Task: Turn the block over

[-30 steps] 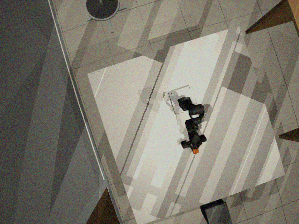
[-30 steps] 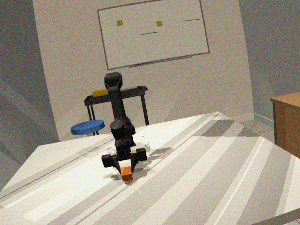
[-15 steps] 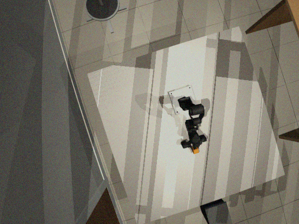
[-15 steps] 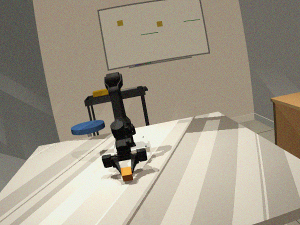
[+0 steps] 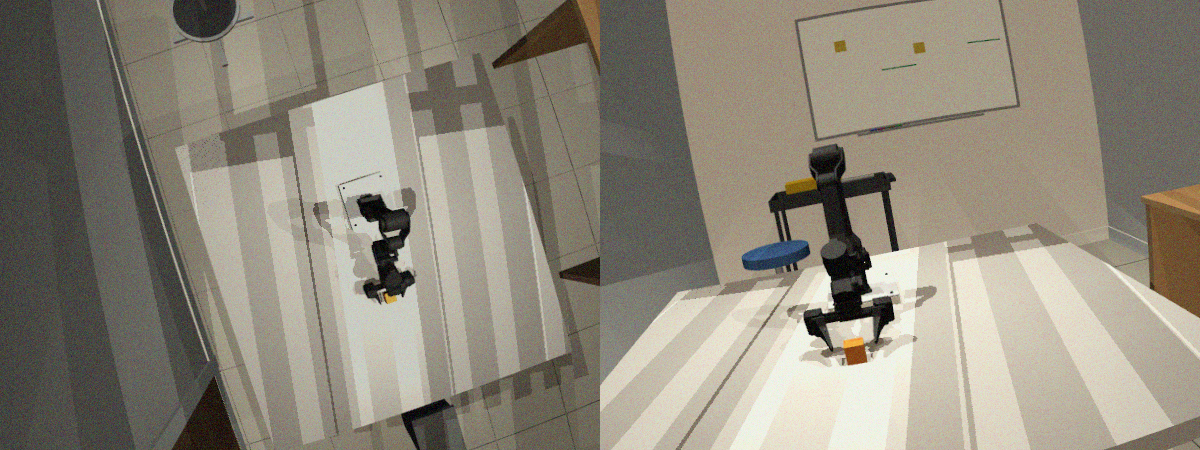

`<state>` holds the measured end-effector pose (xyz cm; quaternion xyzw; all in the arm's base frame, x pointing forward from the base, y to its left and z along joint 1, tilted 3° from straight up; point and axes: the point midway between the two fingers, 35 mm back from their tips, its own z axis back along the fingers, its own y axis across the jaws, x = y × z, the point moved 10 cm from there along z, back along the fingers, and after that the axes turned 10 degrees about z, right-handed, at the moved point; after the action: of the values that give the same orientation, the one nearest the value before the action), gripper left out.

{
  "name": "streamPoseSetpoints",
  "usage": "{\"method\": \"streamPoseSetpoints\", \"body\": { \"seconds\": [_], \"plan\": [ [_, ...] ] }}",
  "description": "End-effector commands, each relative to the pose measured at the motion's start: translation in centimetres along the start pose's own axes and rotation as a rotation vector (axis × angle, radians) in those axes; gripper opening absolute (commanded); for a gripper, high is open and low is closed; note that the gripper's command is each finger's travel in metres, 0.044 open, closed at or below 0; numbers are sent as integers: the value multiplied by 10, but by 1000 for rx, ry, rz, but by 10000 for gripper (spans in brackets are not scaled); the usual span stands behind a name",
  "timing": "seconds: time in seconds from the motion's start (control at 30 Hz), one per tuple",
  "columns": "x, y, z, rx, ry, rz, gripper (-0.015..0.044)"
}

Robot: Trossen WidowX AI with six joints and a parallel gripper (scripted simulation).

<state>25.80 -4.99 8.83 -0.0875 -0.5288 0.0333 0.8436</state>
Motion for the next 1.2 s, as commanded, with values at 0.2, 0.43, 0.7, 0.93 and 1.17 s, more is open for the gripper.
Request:
{"method": "streamPoseSetpoints", "body": {
  "seconds": [0.2, 0.43, 0.7, 0.93, 1.17],
  "plan": [
    [0, 0, 0, 4, -2, -3, 440],
    [0, 0, 0, 4, -2, -3, 440],
    [0, 0, 0, 4, -2, -3, 440],
    [3, -1, -2, 8, 20, -5, 440],
    [47, -10, -6, 48, 261, -17, 440]
  ]
}}
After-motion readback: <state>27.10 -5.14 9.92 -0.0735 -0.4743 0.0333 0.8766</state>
